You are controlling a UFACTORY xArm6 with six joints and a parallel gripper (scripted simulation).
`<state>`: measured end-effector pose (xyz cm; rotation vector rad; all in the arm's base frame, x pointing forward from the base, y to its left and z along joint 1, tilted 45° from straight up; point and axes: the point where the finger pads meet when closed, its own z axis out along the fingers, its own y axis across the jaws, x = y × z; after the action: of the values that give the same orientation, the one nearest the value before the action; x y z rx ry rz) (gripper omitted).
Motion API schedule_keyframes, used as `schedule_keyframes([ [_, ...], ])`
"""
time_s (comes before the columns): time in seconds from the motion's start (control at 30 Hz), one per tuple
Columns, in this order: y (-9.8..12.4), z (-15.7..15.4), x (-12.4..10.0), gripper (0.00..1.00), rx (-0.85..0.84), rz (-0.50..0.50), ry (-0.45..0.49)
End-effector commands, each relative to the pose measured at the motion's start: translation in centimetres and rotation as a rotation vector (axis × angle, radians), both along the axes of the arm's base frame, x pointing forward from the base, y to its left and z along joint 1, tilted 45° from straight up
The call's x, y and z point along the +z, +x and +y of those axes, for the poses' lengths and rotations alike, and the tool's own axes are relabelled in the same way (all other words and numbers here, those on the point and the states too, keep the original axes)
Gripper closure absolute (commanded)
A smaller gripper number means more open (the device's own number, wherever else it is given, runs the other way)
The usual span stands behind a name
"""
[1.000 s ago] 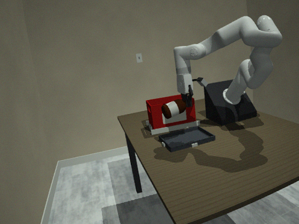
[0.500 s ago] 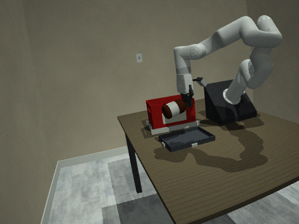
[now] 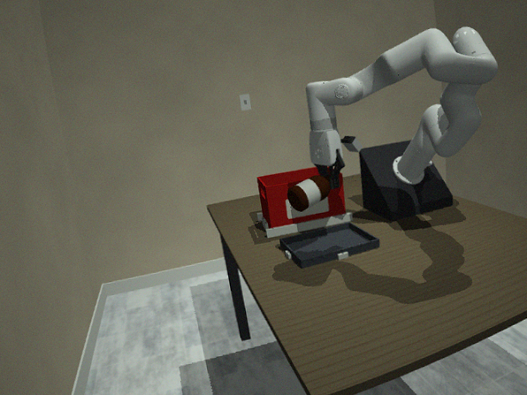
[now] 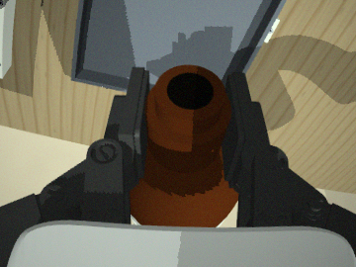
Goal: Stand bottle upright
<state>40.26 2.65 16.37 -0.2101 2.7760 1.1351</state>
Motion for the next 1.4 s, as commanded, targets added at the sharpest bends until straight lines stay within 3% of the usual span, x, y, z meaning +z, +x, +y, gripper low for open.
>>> schedule_keyframes([
  [0.0,0.09,-0.09,0.09,1.0,0.021,-0.026,-0.003],
  [0.73,0.09,-0.09,0.09,1.0,0.033,-0.038,-0.004],
  [1.37,0.09,-0.08,0.09,1.0,0.191,-0.196,-0.02],
])
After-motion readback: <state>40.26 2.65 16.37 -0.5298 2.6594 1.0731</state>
